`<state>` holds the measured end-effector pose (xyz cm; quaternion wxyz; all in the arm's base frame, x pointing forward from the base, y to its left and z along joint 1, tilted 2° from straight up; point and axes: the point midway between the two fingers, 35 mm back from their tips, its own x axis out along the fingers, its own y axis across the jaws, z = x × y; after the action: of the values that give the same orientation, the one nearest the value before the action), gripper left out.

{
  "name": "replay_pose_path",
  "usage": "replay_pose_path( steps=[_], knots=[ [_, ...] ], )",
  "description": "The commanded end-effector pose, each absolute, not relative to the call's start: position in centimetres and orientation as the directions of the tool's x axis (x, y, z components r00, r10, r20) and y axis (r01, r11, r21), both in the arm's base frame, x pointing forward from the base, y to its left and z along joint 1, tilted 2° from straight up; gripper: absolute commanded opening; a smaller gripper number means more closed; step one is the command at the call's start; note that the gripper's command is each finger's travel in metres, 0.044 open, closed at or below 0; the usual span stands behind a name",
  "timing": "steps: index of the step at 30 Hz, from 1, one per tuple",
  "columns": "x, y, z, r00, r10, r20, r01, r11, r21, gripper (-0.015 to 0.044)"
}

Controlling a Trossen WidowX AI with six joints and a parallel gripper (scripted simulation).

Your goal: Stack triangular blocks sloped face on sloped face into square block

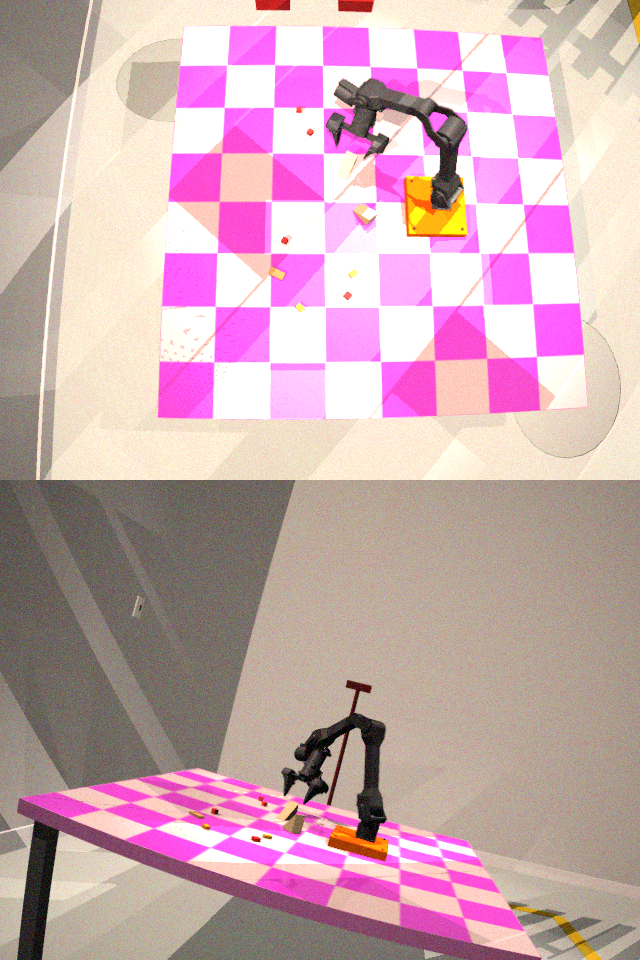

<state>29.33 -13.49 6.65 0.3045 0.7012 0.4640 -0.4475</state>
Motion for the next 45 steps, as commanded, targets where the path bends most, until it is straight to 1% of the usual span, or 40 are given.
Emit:
replay_pose_path(
  steps=[1,37,45],
  knots=[
    [29.3,-13.2,5.8,0.165,0.385,-0.908,0.921,-0.389,0.002,0.0440],
    [29.5,-11.1,0.6,0.166,0.389,-0.906,0.919,-0.394,-0.001,0.0440],
    [29.5,-11.1,0.6,0.166,0.389,-0.906,0.919,-0.394,-0.001,0.0230]
  ],
)
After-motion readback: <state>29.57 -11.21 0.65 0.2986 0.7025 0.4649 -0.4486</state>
